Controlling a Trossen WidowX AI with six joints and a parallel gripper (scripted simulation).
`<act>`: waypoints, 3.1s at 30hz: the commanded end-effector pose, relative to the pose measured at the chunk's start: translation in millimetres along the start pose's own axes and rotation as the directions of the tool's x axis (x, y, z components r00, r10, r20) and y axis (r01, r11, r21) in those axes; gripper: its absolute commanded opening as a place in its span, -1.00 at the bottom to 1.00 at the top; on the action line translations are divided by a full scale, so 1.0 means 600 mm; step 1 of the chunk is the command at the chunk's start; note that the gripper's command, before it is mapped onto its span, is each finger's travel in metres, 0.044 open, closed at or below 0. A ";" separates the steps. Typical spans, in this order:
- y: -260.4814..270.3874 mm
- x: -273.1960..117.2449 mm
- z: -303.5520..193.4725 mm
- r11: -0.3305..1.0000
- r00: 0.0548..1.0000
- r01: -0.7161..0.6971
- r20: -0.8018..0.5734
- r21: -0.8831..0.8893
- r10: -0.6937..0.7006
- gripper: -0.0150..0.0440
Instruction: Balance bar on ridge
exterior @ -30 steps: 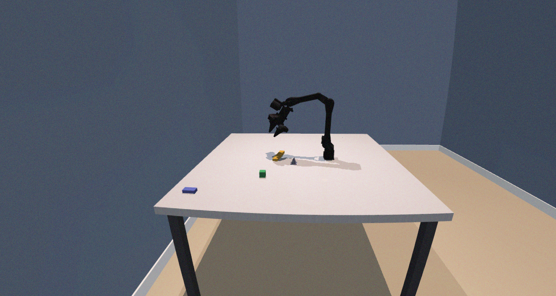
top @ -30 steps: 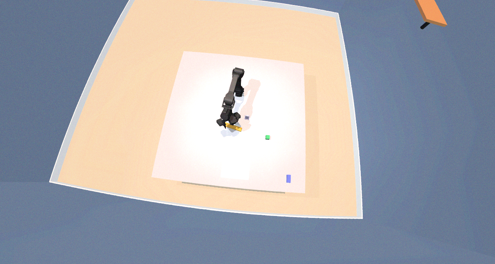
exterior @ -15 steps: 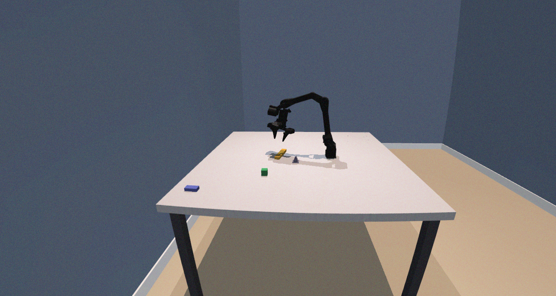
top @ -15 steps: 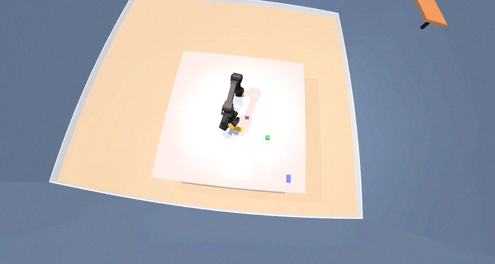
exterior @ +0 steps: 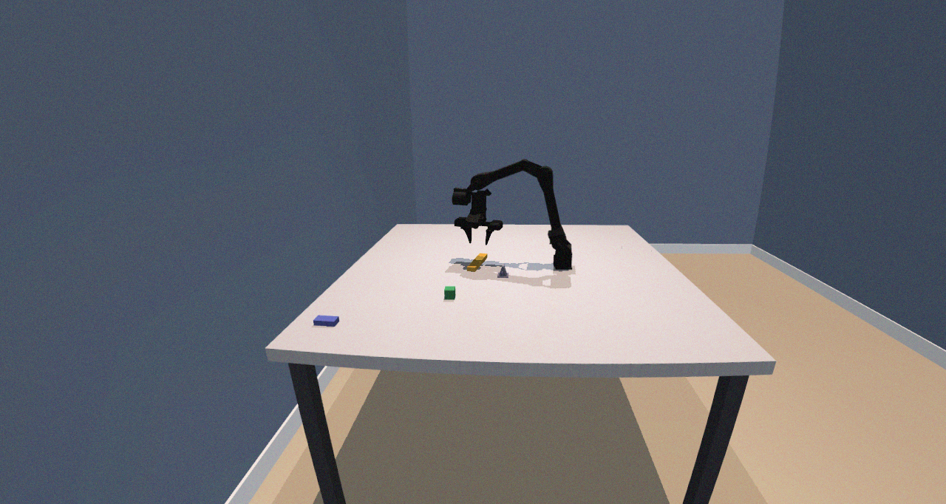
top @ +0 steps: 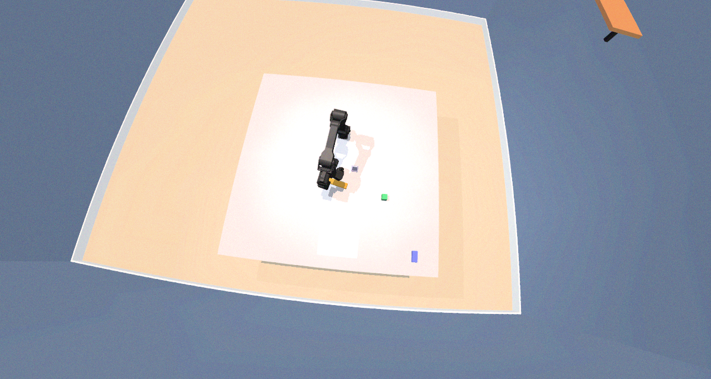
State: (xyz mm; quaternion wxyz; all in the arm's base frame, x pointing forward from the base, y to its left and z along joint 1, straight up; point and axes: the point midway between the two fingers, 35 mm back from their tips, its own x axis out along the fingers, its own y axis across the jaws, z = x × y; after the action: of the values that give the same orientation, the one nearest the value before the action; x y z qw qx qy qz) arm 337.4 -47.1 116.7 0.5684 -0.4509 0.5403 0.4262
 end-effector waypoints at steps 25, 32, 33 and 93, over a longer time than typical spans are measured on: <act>0.009 0.107 -0.002 1.000 1.000 -0.026 -0.007 -0.006 0.026 0.58; 0.009 0.114 -0.002 1.000 1.000 -0.027 -0.007 -0.006 0.026 0.58; 0.009 0.114 -0.002 1.000 1.000 -0.027 -0.007 -0.006 0.026 0.58; 0.003 -0.029 -0.001 1.000 1.000 -0.026 -0.007 -0.005 0.026 -0.49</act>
State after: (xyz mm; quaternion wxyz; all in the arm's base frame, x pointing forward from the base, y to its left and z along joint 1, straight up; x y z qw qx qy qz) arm 334.6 -46.8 124.1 0.5588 -0.4421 0.5494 0.4364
